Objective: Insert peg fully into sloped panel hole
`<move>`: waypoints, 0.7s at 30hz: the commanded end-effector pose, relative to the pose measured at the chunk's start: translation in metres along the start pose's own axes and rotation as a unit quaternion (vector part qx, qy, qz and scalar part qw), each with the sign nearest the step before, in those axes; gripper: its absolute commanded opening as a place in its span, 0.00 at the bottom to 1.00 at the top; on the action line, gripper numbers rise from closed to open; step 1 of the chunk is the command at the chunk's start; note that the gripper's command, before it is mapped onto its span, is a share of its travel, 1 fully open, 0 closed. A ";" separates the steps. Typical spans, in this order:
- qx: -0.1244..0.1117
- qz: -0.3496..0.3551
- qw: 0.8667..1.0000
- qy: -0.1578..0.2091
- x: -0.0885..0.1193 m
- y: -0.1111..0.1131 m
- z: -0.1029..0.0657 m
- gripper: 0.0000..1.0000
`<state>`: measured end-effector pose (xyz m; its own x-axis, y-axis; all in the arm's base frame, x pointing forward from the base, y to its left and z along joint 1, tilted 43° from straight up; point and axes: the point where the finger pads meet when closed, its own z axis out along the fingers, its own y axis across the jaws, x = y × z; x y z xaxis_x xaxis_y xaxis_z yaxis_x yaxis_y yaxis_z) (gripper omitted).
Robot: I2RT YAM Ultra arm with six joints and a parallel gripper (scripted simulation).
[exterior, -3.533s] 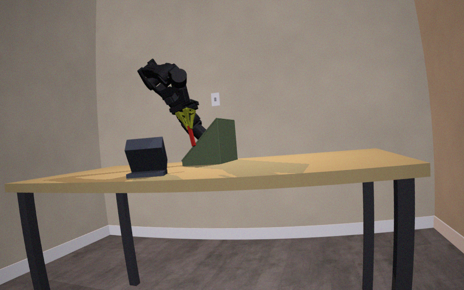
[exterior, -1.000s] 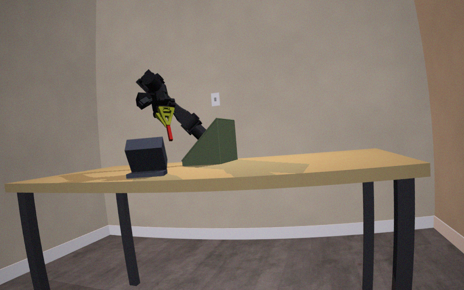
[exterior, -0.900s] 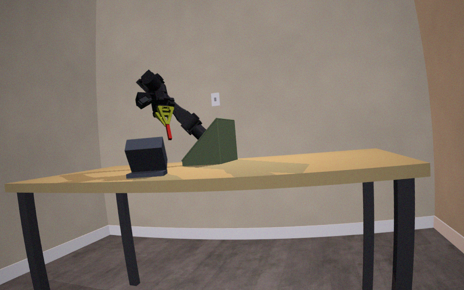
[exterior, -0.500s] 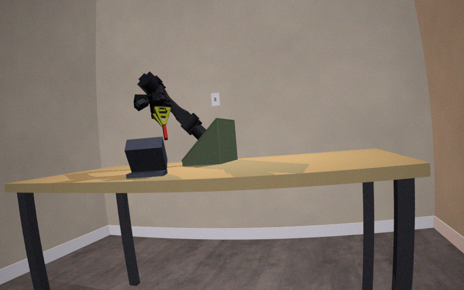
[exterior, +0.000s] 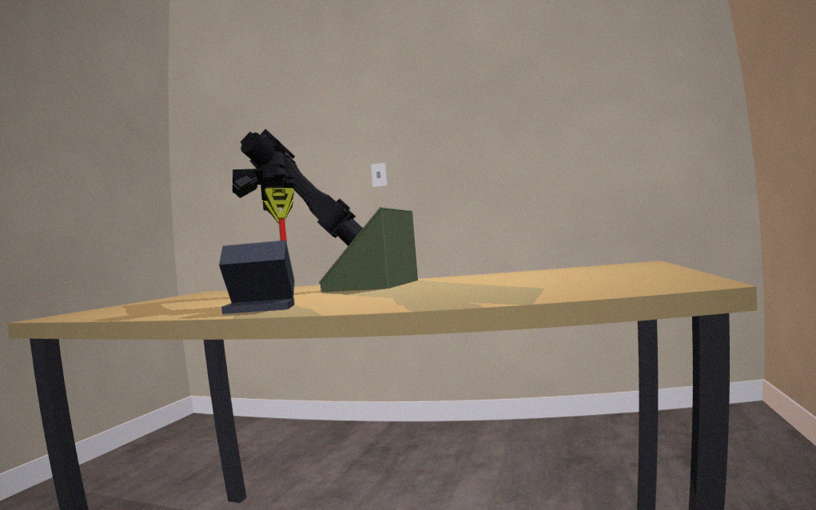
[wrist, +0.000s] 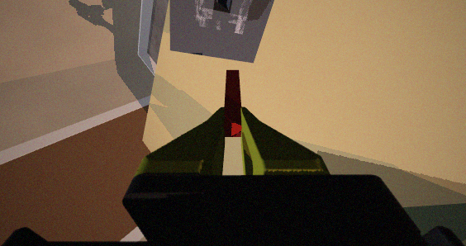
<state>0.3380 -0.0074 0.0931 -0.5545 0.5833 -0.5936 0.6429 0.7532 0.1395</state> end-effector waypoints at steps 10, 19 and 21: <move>-0.041 0.045 0.998 -0.028 -0.013 0.003 -0.012 0.00; -0.055 0.076 0.995 -0.045 -0.022 -0.003 -0.017 0.00; -0.066 0.081 0.993 -0.053 -0.029 0.002 -0.022 0.00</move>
<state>0.3354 -0.0214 0.1128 -0.4249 0.6582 -0.6216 0.6687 0.6910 0.2745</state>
